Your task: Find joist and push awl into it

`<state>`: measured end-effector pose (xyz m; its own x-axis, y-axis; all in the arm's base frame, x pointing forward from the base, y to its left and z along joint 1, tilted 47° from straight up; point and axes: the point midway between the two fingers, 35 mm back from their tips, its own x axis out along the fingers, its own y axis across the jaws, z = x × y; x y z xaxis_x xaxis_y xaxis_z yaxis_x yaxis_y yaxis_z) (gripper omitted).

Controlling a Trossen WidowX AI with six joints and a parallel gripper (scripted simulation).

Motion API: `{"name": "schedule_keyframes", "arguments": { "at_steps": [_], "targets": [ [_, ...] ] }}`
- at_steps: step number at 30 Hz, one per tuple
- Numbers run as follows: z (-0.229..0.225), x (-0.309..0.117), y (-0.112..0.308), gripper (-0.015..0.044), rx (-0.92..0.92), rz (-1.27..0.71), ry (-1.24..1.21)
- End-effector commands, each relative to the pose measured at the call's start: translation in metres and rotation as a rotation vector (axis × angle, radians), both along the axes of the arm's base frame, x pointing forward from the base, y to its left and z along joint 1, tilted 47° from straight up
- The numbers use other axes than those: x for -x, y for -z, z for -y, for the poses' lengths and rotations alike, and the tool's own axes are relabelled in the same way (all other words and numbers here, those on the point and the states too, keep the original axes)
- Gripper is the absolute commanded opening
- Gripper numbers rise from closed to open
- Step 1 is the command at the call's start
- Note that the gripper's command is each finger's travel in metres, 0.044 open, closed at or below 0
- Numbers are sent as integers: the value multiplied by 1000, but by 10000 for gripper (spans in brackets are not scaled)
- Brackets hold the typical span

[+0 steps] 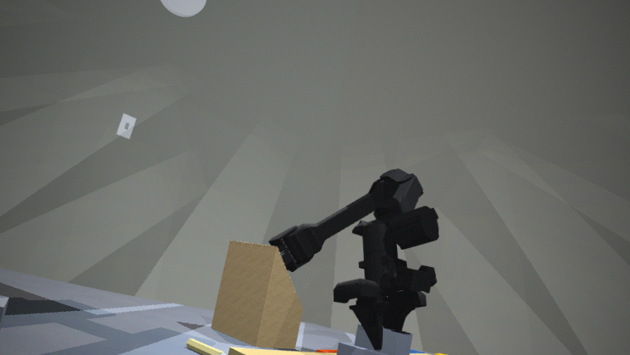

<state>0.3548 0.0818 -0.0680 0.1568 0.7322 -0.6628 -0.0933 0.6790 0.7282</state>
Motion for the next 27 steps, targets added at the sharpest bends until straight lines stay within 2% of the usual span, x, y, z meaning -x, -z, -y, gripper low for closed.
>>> {"name": "schedule_keyframes", "arguments": {
  "at_steps": [1, 27],
  "targets": [
    [12, -2, 13, 0, 9, 0, 1],
    [73, -10, 76, 0, 14, 2, 1]
  ]
}}
